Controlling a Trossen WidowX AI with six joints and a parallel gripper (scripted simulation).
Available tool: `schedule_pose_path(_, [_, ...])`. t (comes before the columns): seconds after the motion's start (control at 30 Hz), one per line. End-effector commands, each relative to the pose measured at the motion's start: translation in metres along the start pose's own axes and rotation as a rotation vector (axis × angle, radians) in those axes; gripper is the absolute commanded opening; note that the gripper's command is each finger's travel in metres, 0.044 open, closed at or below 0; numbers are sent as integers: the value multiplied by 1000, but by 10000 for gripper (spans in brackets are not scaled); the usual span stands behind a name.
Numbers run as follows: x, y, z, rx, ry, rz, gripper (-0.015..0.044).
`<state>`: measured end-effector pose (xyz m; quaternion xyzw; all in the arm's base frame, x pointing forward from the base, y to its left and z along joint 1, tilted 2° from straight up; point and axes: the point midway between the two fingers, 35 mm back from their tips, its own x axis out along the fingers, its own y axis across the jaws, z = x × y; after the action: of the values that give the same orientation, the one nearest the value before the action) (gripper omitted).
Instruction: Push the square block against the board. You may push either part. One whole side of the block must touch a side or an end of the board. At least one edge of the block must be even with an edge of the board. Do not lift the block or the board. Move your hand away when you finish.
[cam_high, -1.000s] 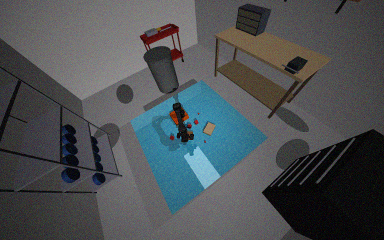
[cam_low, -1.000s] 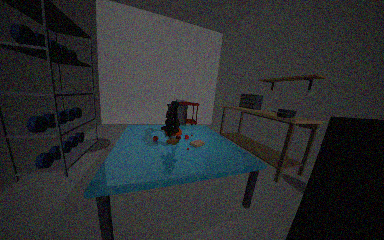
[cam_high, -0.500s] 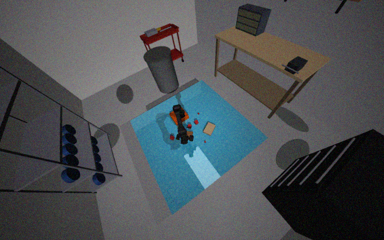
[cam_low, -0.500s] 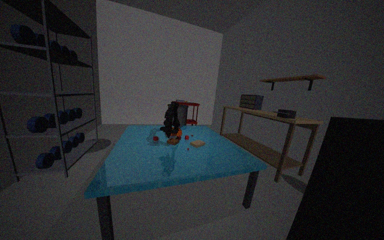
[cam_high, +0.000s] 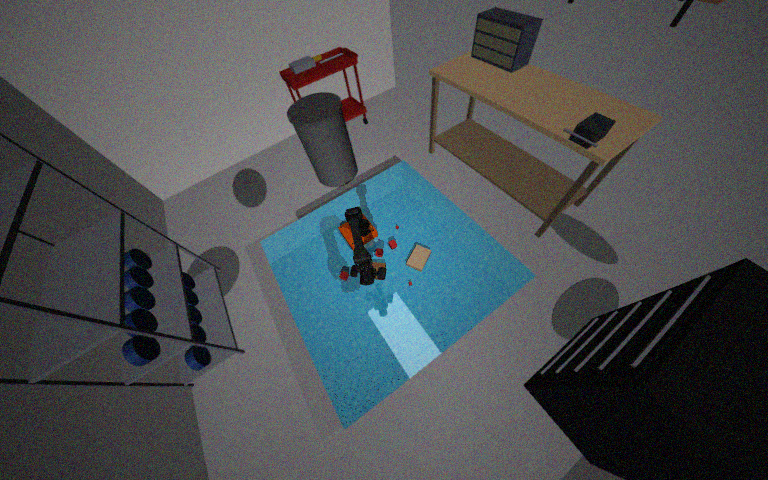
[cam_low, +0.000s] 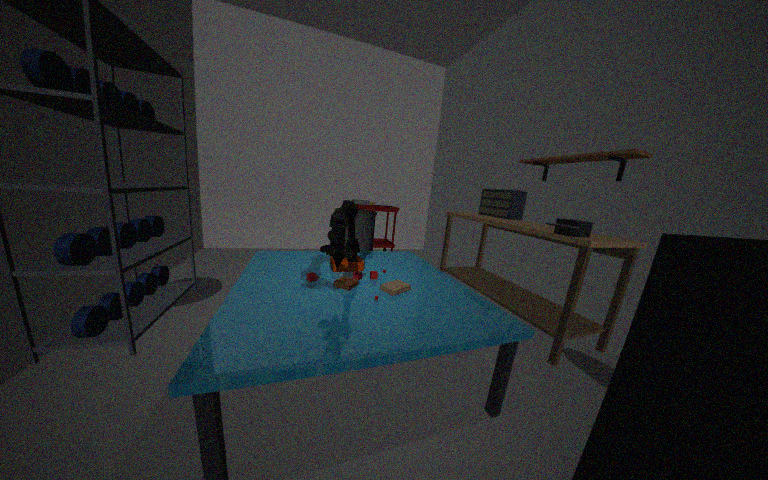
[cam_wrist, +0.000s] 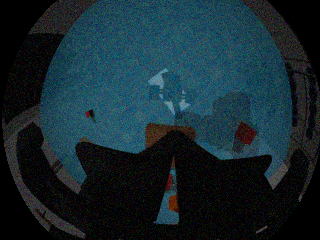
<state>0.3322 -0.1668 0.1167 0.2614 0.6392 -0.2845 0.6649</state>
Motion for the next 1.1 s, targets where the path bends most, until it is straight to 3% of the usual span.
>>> schedule_pose_path(0.0, [0, 0, -1, 2, 4, 1, 0])
schedule_pose_path(0.73, [0, 1, 0, -6, 2, 0, 0])
schedule_pose_path(1.07, [8, 47, -18, -326, 2, 6, 0])
